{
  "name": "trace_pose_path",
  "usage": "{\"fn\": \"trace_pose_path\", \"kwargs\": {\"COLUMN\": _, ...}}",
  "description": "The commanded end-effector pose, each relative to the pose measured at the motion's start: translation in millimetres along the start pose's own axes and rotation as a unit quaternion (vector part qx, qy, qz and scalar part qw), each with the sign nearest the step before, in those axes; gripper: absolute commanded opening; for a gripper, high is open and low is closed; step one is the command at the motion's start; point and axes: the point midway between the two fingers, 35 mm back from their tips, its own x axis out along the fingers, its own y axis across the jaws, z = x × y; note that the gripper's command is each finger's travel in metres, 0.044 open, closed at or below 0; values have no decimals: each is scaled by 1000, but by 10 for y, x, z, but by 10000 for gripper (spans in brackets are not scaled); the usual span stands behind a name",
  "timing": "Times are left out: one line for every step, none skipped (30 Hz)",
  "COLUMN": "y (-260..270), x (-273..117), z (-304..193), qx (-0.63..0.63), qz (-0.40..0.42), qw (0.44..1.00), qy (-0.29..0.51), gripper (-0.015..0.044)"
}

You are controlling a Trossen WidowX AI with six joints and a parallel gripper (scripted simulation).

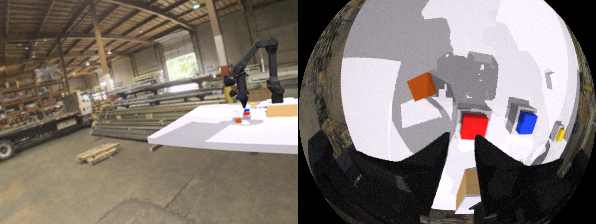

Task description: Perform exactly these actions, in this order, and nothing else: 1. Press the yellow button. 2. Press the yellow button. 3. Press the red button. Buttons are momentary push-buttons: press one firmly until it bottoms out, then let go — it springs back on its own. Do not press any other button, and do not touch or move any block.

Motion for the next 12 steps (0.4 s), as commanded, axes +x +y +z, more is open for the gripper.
{"fn": "trace_pose_path", "kwargs": {"y": 356, "x": -207, "z": 192, "qx": -2, "qz": 4, "qw": 1000, "qy": -7, "gripper": 204}}
{"fn": "trace_pose_path", "kwargs": {"y": 468, "x": -261, "z": 230, "qx": -2, "qz": 4, "qw": 1000, "qy": -7, "gripper": 230}}
{"fn": "trace_pose_path", "kwargs": {"y": 581, "x": -315, "z": 262, "qx": -2, "qz": 5, "qw": 1000, "qy": -8, "gripper": 256}}
{"fn": "trace_pose_path", "kwargs": {"y": 697, "x": -368, "z": 288, "qx": -2, "qz": 5, "qw": 1000, "qy": -8, "gripper": 283}}
{"fn": "trace_pose_path", "kwargs": {"y": 814, "x": -419, "z": 308, "qx": -2, "qz": 6, "qw": 1000, "qy": -8, "gripper": 309}}
{"fn": "trace_pose_path", "kwargs": {"y": 933, "x": -469, "z": 321, "qx": -2, "qz": 7, "qw": 1000, "qy": -8, "gripper": 335}}
{"fn": "trace_pose_path", "kwargs": {"y": 1030, "x": -509, "z": 328, "qx": -2, "qz": 7, "qw": 1000, "qy": -8, "gripper": 361}}
{"fn": "trace_pose_path", "kwargs": {"y": 1088, "x": -532, "z": 330, "qx": -2, "qz": 7, "qw": 1000, "qy": -8, "gripper": 387}}
{"fn": "trace_pose_path", "kwargs": {"y": 1107, "x": -540, "z": 330, "qx": -2, "qz": 7, "qw": 1000, "qy": -8, "gripper": 400}}
{"fn": "trace_pose_path", "kwargs": {"y": 1107, "x": -540, "z": 330, "qx": -2, "qz": 7, "qw": 1000, "qy": -8, "gripper": 400}}
{"fn": "trace_pose_path", "kwargs": {"y": 1107, "x": -540, "z": 330, "qx": -2, "qz": 7, "qw": 1000, "qy": -8, "gripper": 400}}
{"fn": "trace_pose_path", "kwargs": {"y": 1107, "x": -540, "z": 330, "qx": -2, "qz": 7, "qw": 1000, "qy": -8, "gripper": 400}}
